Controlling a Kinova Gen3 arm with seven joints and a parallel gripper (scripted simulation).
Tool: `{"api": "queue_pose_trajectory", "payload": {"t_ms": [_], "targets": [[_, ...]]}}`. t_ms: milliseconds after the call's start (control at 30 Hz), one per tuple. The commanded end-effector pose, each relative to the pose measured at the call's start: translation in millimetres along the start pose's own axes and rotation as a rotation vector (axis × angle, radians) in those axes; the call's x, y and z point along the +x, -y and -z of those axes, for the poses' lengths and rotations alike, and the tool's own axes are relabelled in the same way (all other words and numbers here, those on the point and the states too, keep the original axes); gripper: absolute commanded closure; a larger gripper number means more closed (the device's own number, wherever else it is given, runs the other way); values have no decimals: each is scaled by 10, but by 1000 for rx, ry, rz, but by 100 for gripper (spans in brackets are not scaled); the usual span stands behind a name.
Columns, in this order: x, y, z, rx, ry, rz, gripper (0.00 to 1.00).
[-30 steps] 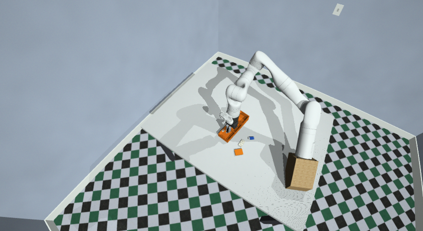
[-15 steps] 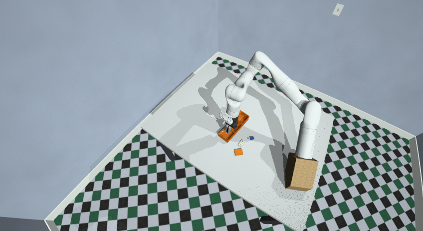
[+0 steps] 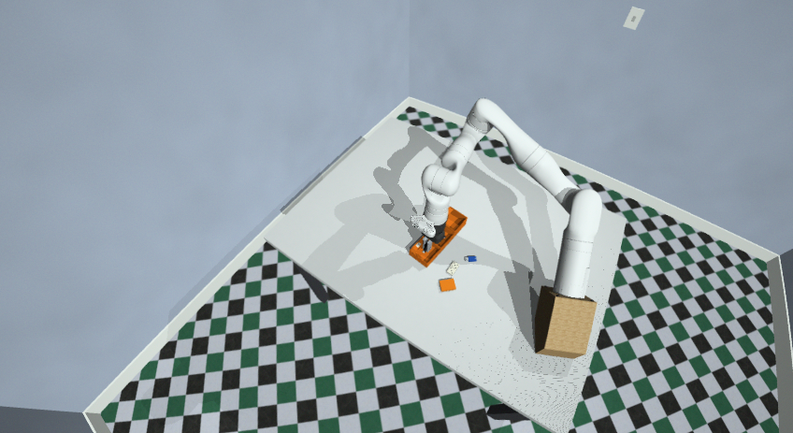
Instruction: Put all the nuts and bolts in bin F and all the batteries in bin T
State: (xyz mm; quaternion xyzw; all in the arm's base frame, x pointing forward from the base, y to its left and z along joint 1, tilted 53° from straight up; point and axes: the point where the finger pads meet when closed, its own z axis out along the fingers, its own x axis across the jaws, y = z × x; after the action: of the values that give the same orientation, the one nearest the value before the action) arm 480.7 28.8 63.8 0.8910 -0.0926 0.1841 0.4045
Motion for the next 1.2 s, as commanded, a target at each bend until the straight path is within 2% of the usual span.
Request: {"api": "queue_pose_trajectory", "payload": {"t_ms": [0, 433, 867, 900, 1167], "targets": [[-11, -5, -26, -2, 4, 1, 76], [-13, -7, -280, -2, 4, 1, 76], [-13, -8, -280, -2, 3, 1, 76], [-14, -8, -280, -2, 3, 1, 46], [-13, -8, -279, -2, 3, 1, 46]]}}
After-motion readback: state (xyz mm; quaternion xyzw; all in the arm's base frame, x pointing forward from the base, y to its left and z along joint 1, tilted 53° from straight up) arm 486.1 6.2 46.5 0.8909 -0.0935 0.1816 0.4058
